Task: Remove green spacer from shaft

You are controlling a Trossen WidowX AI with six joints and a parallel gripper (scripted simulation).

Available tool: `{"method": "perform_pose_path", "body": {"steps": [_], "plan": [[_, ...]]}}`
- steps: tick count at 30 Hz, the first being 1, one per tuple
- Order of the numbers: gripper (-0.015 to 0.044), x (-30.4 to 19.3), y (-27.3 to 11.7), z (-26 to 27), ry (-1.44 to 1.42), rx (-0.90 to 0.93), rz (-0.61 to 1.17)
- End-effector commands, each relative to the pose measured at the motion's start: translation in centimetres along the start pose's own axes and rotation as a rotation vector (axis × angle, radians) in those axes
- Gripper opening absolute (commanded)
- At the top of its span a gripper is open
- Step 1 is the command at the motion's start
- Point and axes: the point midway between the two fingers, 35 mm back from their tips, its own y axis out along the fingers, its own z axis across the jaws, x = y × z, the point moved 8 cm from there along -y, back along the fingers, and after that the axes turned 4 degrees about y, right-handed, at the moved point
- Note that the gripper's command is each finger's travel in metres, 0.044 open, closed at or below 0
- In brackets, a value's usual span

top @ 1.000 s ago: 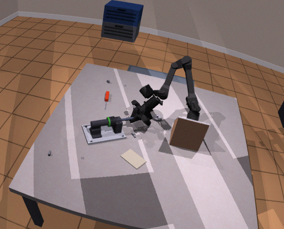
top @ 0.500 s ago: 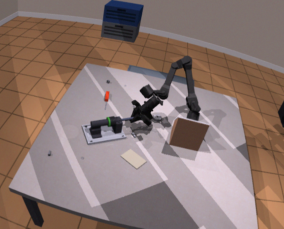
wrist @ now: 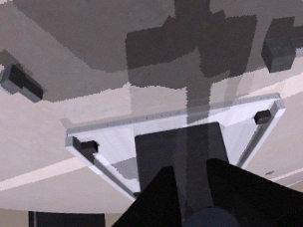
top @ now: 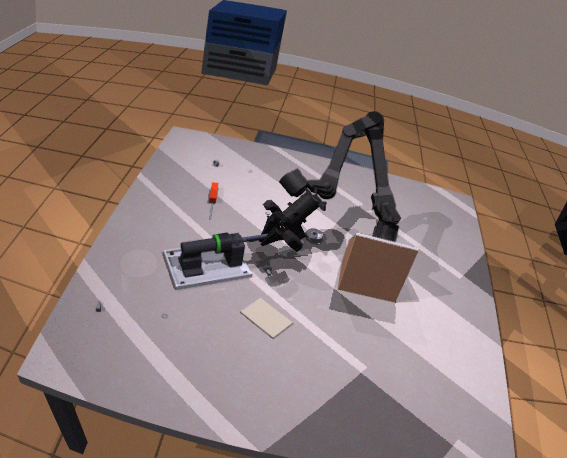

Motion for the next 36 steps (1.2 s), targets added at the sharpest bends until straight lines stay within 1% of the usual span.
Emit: {"method": "perform_pose_path", "body": {"steps": [1, 36], "plan": [[0.0000, 0.04, -0.09, 0.05, -0.003, 0.002, 0.000], [0.0000, 0.32, -0.37, 0.06, -0.003, 0.002, 0.000]]}}
